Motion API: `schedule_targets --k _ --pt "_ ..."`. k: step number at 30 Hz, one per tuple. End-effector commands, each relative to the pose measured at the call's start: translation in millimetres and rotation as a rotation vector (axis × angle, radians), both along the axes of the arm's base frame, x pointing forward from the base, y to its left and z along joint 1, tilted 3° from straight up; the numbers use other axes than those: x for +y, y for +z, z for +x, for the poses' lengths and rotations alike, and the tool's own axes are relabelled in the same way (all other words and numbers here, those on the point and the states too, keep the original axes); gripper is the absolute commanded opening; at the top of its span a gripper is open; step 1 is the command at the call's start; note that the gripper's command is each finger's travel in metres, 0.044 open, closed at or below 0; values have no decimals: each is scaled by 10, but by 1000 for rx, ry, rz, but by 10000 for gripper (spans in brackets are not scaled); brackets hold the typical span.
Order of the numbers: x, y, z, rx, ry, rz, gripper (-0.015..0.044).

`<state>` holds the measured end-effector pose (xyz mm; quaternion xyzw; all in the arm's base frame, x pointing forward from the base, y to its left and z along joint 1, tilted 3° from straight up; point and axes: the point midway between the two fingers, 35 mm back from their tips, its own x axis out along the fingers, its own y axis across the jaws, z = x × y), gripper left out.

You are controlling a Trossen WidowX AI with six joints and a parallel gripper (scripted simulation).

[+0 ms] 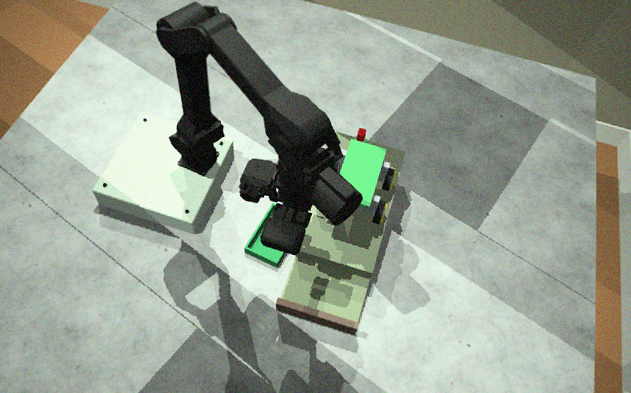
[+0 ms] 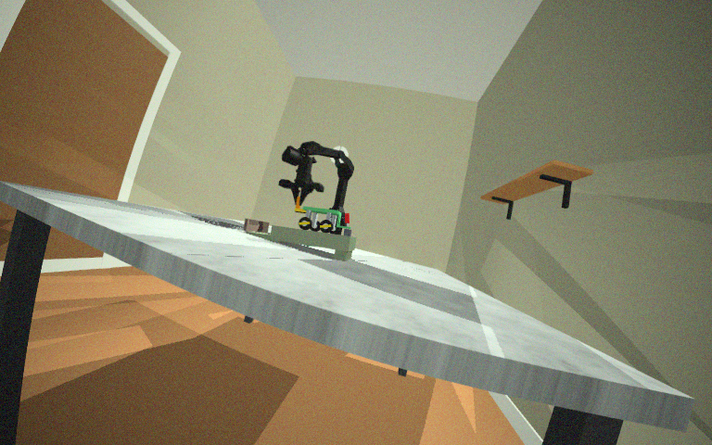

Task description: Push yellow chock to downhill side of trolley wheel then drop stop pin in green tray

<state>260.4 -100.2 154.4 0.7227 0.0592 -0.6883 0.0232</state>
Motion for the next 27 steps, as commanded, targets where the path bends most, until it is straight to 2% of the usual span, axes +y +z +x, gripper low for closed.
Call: schedule_targets --k 1,11,27 --pt "5 -18 102 -3 -6 4 0" --pt "11 -59 244 -4 -6 4 0" --pt "29 -506 270 -4 -6 5 0"
